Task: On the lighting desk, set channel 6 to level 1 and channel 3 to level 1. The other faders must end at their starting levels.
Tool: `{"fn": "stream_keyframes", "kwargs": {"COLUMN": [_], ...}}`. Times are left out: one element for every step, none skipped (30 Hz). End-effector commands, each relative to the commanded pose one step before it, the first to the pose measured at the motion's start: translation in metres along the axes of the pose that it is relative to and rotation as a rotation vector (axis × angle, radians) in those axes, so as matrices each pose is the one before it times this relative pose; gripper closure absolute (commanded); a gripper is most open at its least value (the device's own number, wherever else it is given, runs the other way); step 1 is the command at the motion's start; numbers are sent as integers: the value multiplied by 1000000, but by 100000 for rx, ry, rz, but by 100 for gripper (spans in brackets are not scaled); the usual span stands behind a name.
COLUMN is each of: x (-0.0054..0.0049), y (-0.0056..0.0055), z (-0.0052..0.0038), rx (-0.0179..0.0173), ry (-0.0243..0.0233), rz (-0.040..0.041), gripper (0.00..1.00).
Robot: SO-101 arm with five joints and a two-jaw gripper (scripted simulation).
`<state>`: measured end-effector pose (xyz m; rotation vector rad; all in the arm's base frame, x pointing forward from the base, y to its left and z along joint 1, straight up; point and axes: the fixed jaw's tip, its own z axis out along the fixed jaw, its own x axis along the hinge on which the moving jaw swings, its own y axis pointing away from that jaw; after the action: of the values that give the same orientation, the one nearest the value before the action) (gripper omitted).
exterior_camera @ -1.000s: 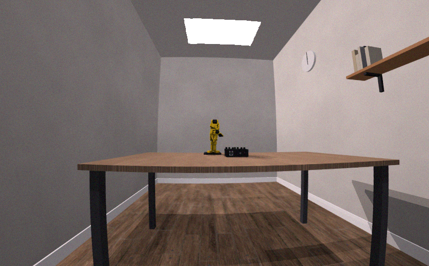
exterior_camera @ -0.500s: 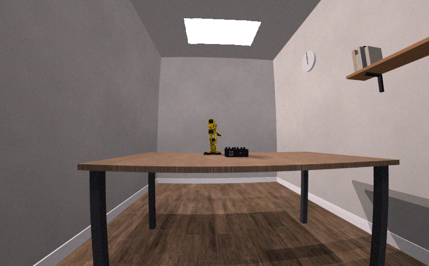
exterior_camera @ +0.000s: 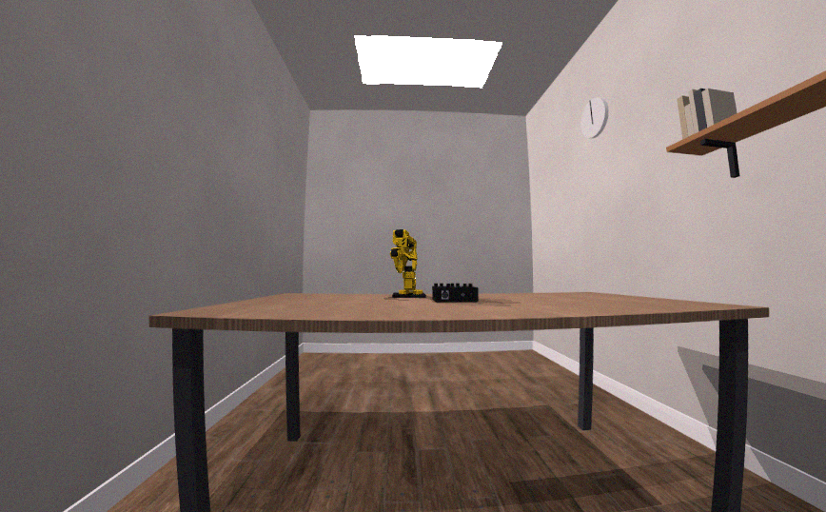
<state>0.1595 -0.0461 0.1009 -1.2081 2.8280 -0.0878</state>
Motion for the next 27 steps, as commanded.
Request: {"fn": "stream_keyframes", "kwargs": {"x": [4963, 1364, 1298, 1225, 1153, 1075, 998, 917, 837, 753, 671, 586, 0, 0, 503, 418, 335, 251, 170, 87, 9, -71, -146, -221, -292, -363, -429], "y": [-6683, -1449, -1520, -1588, -1650, -1709, -1763, -1812, -1857, -1897, -1932, -1963, 0, 0, -1988, -2009, -2026, -2037, -2045, -2047, -2046, -2040, -2031, -2018, -2001, -1980, -1957], "z": [-3816, -102, -100, -101, -99, -99, -97, -98, -96, -96, -94, -95, 0, 0, -93, -93, -91, -91, -90, -90, -88, -88, -86, -87, -85, -85, -83], "rx": [3135, 163, 166, 169, 171, 174, 175, 177, 178, 179, 179, 179, 0, 0, 178, 178, 177, 176, 174, 173, 170, 168, 165, 162, 159, 156, 152], "ry": [-1451, 76, 70, 62, 56, 49, 43, 35, 29, 21, 15, 7, 0, 0, 1, -7, -12, -20, -25, -33, -38, -45, -49, -56, -60, -66, -70], "rz": [21720, 5617, 5594, 5570, 5544, 5516, 5486, 5455, 5423, 5388, 5352, 5314, 0, 0, 5275, 5234, 5191, 5147, 5102, 5055, 5006, 4956, 4905, 4852, 4798, 4742, 4685], "gripper": [100, 100, 100, 100, 100, 100, 100, 100, 100, 100, 100, 100, 100, 100, 100, 100, 100, 100, 100, 100, 100, 100, 100, 100, 100, 100, 100]}}
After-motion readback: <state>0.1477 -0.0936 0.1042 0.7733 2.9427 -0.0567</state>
